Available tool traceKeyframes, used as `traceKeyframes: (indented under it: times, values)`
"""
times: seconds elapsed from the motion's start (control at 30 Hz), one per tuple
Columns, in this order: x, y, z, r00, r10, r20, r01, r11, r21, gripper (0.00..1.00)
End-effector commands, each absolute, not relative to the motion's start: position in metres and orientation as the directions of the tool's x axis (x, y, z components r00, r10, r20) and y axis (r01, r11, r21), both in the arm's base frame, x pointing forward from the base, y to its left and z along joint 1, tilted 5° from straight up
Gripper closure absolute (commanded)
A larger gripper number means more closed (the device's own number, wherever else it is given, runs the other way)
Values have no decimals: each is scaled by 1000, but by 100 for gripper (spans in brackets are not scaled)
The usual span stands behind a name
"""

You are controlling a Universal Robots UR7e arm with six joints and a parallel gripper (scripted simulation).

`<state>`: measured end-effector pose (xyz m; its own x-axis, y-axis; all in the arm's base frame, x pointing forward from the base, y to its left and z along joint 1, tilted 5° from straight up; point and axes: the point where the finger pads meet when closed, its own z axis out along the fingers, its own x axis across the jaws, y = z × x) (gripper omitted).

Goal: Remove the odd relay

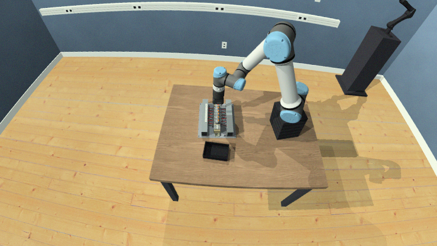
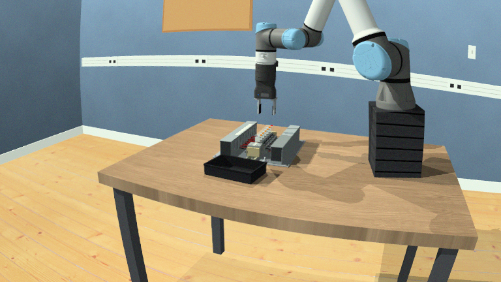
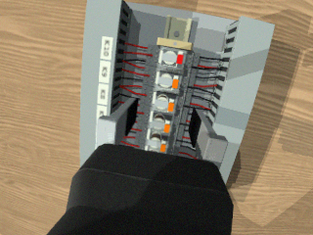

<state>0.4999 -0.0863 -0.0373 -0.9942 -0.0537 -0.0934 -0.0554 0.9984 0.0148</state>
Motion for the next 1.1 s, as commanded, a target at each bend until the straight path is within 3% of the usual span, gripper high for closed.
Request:
traceKeyframes:
  times: [0.0, 0.43, 1.07]
  values:
    - [499, -67, -36, -994, -54, -95, -55, 998, 14, 2]
    - [496, -15, -36, -994, -54, -95, -55, 998, 14, 2]
    - [496, -13, -36, -994, -54, -95, -55, 998, 14, 2]
